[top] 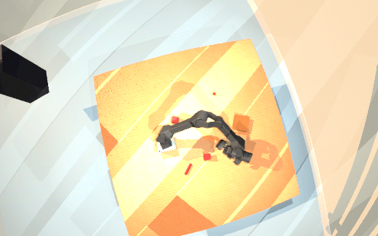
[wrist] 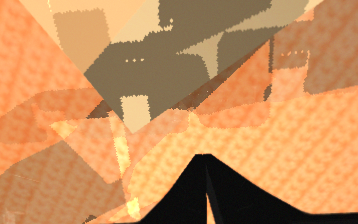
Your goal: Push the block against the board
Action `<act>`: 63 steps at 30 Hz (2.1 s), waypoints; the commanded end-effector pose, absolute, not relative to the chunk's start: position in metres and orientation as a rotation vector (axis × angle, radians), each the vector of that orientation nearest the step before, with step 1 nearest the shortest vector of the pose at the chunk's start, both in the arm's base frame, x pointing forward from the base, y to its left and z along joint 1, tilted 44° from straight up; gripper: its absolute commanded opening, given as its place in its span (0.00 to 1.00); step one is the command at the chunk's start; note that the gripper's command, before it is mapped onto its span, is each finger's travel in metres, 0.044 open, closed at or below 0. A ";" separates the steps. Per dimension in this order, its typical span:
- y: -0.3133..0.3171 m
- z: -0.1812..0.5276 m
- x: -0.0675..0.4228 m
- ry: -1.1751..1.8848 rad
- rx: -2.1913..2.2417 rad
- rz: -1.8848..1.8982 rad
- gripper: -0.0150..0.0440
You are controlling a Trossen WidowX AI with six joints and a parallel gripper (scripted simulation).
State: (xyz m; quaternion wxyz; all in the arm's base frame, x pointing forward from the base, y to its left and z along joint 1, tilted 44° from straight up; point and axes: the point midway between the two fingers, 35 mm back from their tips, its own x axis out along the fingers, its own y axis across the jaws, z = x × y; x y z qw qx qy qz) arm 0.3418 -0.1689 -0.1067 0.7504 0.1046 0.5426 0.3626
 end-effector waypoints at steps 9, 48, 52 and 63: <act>-0.148 -0.123 0.345 1.000 -0.089 1.008 0.25; -0.129 -0.116 0.358 0.923 -0.213 1.082 0.25; -0.128 -0.115 0.359 0.923 -0.213 1.082 0.25; -0.126 -0.112 0.362 0.923 -0.213 1.082 0.25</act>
